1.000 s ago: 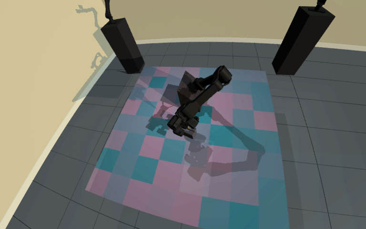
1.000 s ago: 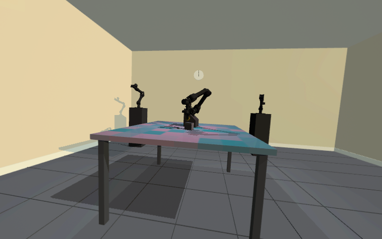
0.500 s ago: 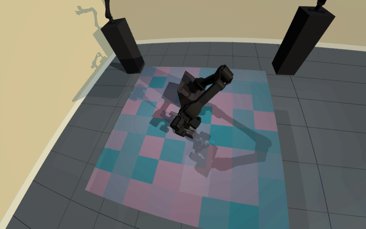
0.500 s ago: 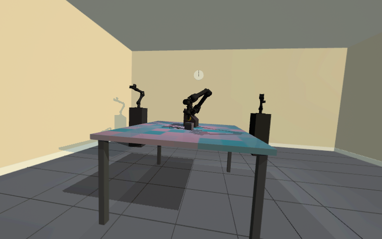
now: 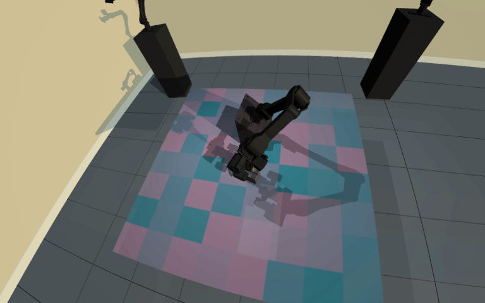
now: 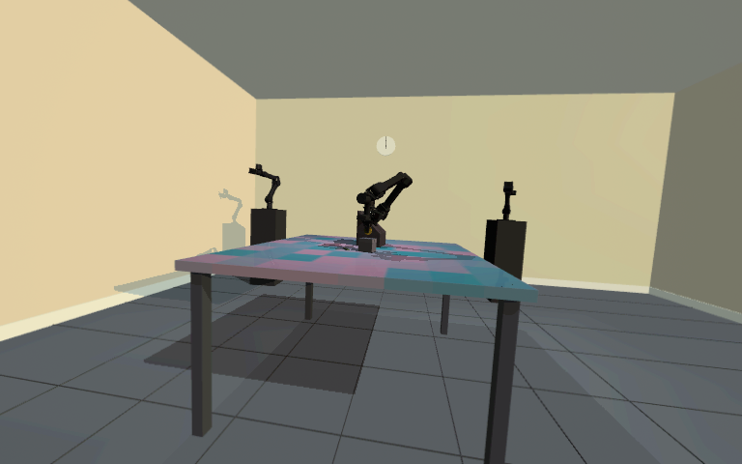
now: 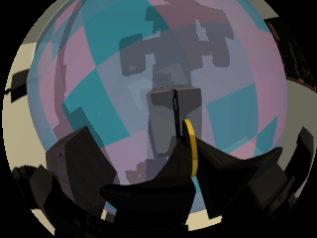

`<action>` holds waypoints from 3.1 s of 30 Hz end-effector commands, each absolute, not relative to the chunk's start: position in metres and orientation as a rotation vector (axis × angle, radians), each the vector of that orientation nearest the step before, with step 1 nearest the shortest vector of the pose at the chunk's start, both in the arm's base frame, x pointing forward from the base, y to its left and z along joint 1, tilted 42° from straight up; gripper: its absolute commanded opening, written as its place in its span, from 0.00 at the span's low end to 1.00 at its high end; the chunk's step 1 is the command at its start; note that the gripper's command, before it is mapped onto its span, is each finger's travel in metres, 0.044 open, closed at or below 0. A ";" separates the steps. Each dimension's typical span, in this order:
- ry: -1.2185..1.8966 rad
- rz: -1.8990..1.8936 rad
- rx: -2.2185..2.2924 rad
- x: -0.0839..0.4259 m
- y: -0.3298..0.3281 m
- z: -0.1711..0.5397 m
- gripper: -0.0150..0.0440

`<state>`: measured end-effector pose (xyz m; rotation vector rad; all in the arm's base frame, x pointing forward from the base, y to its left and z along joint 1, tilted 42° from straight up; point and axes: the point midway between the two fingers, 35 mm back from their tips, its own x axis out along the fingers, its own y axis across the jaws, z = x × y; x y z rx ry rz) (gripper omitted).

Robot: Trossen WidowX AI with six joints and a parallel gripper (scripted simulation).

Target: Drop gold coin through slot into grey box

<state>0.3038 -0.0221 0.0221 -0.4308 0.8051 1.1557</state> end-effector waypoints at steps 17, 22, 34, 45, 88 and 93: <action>0.806 1.156 -0.430 0.301 -0.021 0.022 0.25; 0.806 1.157 -0.430 0.301 -0.020 0.022 0.25; 0.810 1.153 -0.424 0.300 -0.017 0.018 0.25; 0.809 1.154 -0.425 0.300 -0.014 0.015 0.25; 0.805 1.150 -0.435 0.304 -0.010 0.010 0.53; 0.806 1.149 -0.435 0.302 -0.020 0.020 0.75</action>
